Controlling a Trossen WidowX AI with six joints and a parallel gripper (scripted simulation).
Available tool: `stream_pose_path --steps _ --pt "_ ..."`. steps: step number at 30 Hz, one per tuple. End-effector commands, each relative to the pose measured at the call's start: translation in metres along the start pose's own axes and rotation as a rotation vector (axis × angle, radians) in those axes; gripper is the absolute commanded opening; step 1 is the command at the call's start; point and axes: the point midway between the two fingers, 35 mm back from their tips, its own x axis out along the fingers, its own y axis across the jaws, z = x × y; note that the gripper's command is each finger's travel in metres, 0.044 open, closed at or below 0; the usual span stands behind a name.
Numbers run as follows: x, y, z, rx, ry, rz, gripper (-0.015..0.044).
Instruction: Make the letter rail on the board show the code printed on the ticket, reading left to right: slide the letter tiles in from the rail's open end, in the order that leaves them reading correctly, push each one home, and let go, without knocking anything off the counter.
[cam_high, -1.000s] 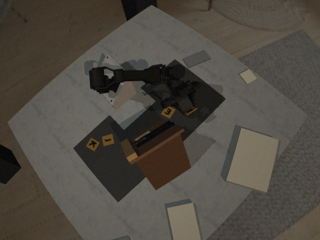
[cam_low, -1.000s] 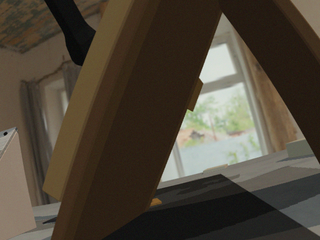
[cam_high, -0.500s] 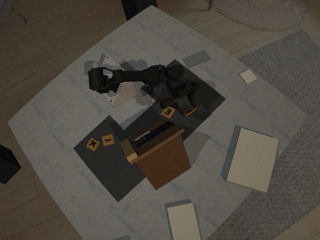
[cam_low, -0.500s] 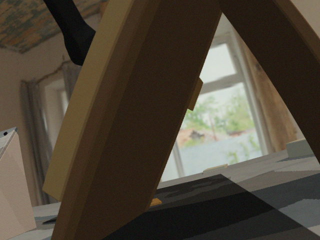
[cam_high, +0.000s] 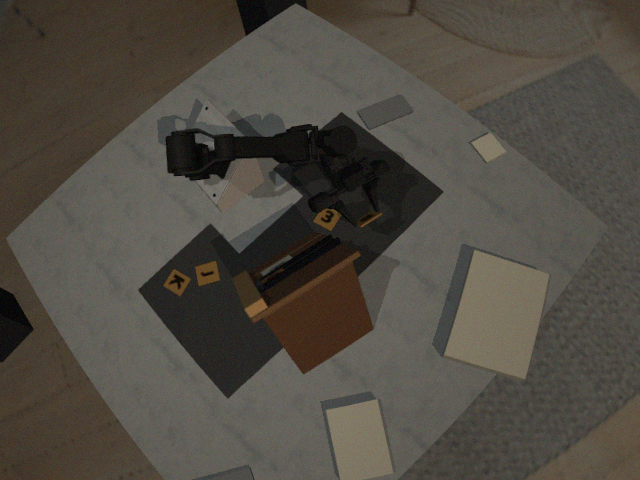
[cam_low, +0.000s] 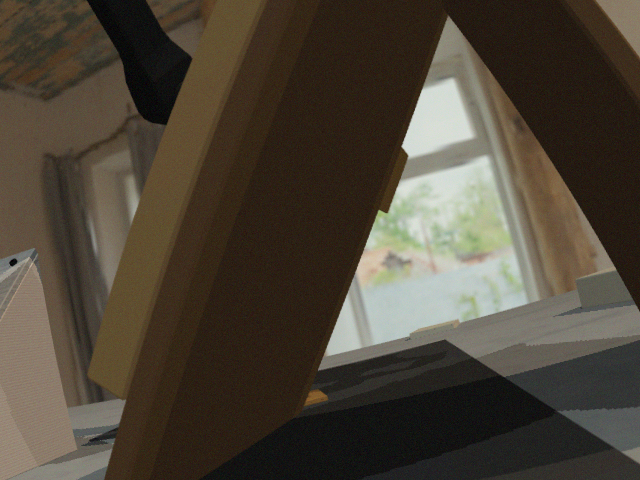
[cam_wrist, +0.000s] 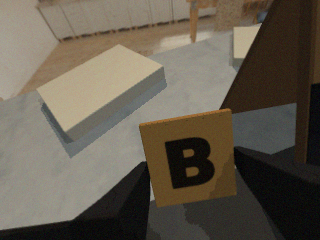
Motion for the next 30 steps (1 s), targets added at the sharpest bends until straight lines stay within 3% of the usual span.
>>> stream_pose_path --steps 1,30 --pt "0.000 -0.002 -0.001 -0.006 0.001 0.003 0.0000" --pt "0.000 -0.017 -0.001 -0.007 0.001 0.003 0.0000"
